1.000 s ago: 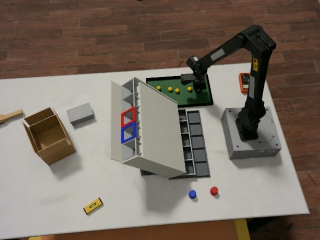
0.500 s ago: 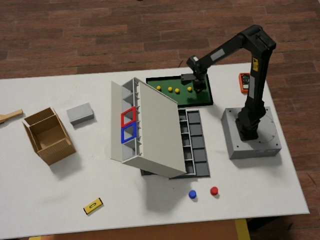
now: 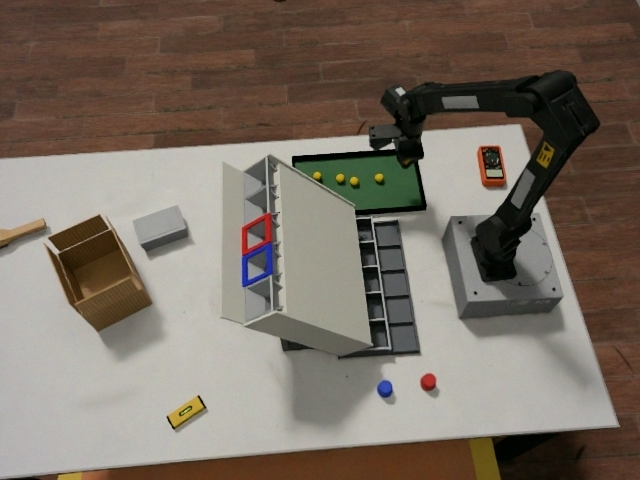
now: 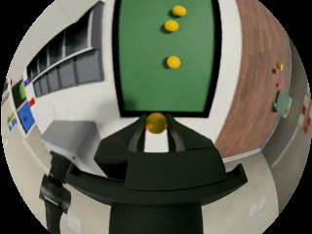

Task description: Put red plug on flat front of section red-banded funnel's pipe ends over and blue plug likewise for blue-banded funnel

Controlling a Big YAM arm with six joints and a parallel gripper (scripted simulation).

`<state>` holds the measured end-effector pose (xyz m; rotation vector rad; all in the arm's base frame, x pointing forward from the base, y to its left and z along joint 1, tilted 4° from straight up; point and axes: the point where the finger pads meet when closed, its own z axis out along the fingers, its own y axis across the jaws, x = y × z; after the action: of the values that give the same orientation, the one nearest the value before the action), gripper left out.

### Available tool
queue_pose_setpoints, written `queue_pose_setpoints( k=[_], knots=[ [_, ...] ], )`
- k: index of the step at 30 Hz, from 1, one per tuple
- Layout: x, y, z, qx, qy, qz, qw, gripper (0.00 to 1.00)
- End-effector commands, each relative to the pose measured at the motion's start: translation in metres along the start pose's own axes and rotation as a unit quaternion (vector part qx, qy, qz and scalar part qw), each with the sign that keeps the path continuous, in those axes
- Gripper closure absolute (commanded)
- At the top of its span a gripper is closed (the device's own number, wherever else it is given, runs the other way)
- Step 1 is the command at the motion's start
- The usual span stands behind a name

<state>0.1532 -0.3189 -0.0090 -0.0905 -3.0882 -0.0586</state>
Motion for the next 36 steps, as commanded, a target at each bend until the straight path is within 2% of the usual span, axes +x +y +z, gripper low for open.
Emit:
queue_pose_setpoints(
  k=[1, 36],
  knots=[
    [-0.0136, -0.0191, -0.0342, 0.016, -0.01, 0.001, 1.0, 1.0],
    [-0.0149, -0.0209, -0.0357, -0.003, 0.001, 0.0, 1.0, 1.0]
  ],
)
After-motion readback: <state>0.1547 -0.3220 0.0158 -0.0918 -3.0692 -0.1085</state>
